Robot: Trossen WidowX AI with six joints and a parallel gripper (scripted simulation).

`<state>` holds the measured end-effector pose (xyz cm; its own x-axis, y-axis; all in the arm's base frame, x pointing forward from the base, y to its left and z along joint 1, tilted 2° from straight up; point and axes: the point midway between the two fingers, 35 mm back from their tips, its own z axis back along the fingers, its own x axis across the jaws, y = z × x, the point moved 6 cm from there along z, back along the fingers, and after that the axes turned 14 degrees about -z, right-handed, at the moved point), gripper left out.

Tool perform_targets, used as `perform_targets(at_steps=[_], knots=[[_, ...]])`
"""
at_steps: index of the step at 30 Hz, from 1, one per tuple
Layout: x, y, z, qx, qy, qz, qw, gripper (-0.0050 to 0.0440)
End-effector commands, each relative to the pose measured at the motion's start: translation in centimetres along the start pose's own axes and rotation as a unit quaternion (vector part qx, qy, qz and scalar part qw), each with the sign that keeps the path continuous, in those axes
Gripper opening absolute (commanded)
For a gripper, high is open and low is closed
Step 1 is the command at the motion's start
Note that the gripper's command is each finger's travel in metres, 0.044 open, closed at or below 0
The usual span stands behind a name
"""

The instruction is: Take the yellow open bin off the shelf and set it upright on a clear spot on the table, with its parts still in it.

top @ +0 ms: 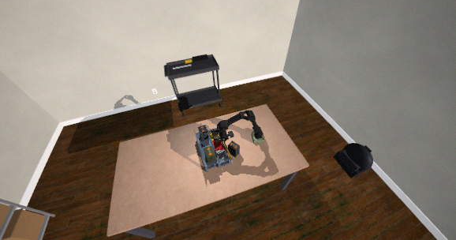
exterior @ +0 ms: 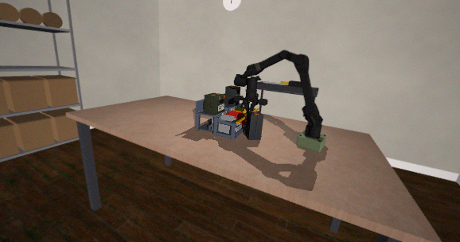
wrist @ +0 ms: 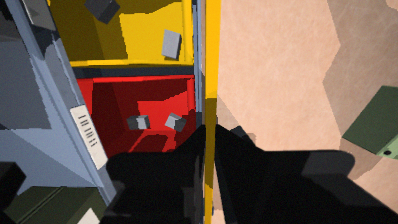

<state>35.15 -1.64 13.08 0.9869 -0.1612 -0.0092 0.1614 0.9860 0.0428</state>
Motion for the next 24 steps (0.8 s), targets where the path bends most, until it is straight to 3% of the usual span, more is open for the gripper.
perform_targets(at_steps=[1,24], knots=[[0.16,0.03,1.19,0.001,-0.021,0.000,1.000,0.0000],[0.11,0.02,1.03,0.001,-0.021,0.000,1.000,0.0000]])
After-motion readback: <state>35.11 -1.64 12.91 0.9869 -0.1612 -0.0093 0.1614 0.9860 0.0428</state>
